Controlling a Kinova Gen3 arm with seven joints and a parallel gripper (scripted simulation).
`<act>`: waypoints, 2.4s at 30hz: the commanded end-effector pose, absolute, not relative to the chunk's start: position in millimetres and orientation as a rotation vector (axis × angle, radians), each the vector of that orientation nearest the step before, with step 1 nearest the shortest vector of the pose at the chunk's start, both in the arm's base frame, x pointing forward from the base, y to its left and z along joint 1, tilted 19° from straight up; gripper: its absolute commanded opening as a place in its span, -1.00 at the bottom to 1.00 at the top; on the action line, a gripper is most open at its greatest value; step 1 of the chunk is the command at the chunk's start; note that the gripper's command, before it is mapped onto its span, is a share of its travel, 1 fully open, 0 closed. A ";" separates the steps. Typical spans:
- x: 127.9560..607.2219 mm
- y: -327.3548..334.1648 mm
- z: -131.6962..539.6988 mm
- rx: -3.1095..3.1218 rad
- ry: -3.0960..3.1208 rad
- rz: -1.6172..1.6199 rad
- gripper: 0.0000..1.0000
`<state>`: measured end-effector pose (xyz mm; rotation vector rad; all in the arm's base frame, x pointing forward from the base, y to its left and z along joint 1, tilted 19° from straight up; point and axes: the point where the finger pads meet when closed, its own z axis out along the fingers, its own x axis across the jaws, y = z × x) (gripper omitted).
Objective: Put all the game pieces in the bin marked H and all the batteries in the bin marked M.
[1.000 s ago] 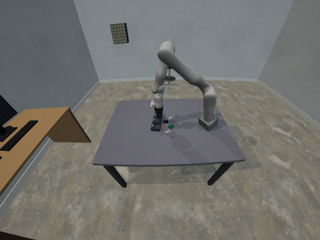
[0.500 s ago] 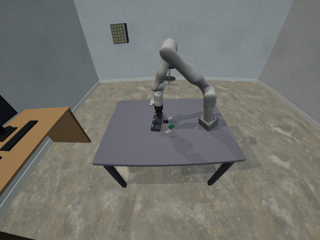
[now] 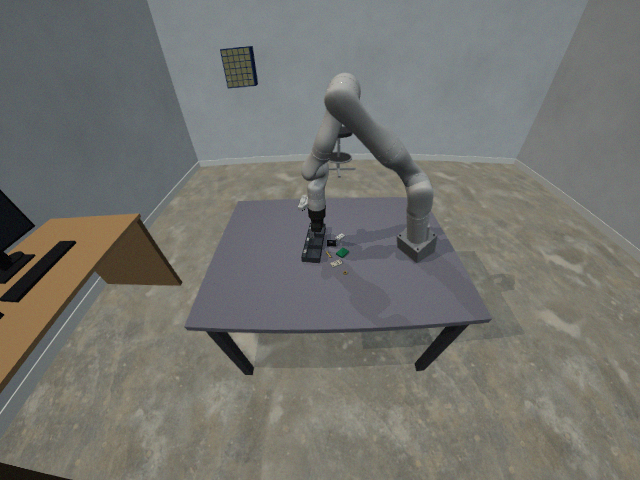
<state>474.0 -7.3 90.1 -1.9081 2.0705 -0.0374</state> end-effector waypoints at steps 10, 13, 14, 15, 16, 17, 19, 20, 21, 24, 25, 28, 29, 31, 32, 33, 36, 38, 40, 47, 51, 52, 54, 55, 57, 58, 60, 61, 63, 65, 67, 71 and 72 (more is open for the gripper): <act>474.1 47.6 102.9 -1.925 2.049 -0.039 -0.39; 473.9 62.3 106.0 -1.925 2.049 -0.039 -0.39; 473.8 66.3 106.8 -1.925 2.049 -0.039 -0.39; 473.8 66.3 106.8 -1.925 2.049 -0.039 -0.39; 473.8 66.2 106.8 -1.925 2.049 -0.039 -0.39; 473.8 66.2 106.8 -1.925 2.049 -0.039 -0.39; 473.8 66.2 106.8 -1.925 2.049 -0.039 -0.39; 473.8 66.3 106.8 -1.925 2.049 -0.039 -0.39; 473.8 66.2 106.8 -1.925 2.049 -0.039 -0.39; 475.2 67.4 101.8 -1.925 2.049 -0.039 -0.39; 475.9 67.9 99.3 -1.925 2.049 -0.039 -0.39; 477.9 69.5 91.8 -1.925 2.049 -0.039 -0.39; 478.6 70.1 89.2 -1.925 2.049 -0.039 -0.39; 479.9 71.1 84.2 -1.925 2.049 -0.039 -0.39; 480.6 71.7 81.7 -1.925 2.049 -0.039 -0.39; 481.3 72.2 79.2 -1.925 2.049 -0.039 -0.39; 482.0 72.7 76.6 -1.925 2.049 -0.039 -0.39; 483.3 73.8 71.6 -1.925 2.049 -0.039 -0.39; 484.7 74.9 66.6 -1.925 2.049 -0.039 -0.39; 485.3 75.4 63.9 -1.925 2.049 -0.039 -0.39; 485.3 75.4 63.9 -1.925 2.049 -0.039 -0.39; 485.3 75.4 63.9 -1.925 2.049 -0.039 -0.39; 485.3 75.4 63.9 -1.925 2.049 -0.039 -0.39; 485.3 75.4 63.9 -1.925 2.049 -0.039 -0.39; 485.3 75.4 63.9 -1.925 2.049 -0.039 -0.39; 485.4 75.5 64.0 -1.925 2.049 -0.039 -0.39; 485.4 75.5 64.0 -1.925 2.049 -0.039 -0.39; 485.4 75.5 64.0 -1.925 2.049 -0.039 -0.39; 485.4 75.5 64.0 -1.925 2.049 -0.039 -0.39; 485.4 75.5 64.0 -1.925 2.049 -0.039 -0.39; 485.4 75.5 64.0 -1.925 2.049 -0.039 -0.39; 485.4 75.5 64.0 -1.925 2.049 -0.039 -0.39; 485.4 75.5 64.0 -1.925 2.049 -0.039 -0.39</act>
